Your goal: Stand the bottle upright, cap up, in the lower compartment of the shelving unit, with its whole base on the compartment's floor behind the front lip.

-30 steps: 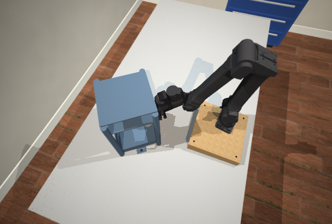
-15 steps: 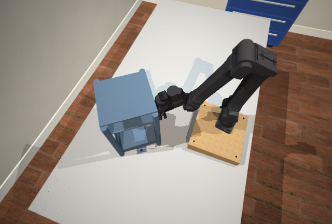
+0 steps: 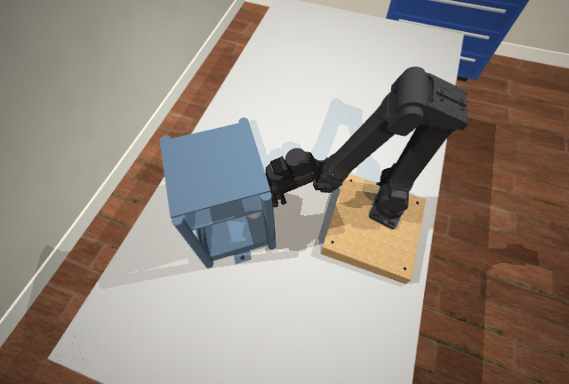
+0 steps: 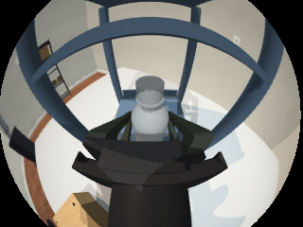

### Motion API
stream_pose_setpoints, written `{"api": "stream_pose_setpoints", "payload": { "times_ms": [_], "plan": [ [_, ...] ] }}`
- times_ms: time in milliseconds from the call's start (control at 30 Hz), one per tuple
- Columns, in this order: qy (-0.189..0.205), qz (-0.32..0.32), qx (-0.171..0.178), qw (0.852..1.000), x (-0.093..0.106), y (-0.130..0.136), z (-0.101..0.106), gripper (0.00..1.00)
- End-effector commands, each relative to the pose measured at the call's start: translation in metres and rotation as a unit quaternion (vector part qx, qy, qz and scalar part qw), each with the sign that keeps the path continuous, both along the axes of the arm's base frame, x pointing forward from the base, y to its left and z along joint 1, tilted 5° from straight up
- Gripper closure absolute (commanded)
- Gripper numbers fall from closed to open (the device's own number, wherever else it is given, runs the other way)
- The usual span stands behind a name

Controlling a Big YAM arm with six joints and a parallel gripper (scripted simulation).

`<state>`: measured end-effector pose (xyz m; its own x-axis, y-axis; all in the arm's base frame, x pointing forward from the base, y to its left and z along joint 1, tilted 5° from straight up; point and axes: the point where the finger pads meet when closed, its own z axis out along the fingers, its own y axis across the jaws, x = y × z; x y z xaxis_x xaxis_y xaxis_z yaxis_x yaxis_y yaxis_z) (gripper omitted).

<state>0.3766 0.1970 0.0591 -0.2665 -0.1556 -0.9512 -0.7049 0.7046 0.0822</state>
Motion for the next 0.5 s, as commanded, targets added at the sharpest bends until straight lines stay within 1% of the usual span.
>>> {"api": "stream_pose_setpoints", "payload": {
  "times_ms": [0, 467],
  "plan": [
    [-0.024, 0.001, 0.014, 1.000, 0.0060, 0.0059, 0.0181, 0.60],
    [-0.026, 0.001, 0.015, 1.000, 0.0063, 0.0060, 0.0190, 0.60]
  ]
}}
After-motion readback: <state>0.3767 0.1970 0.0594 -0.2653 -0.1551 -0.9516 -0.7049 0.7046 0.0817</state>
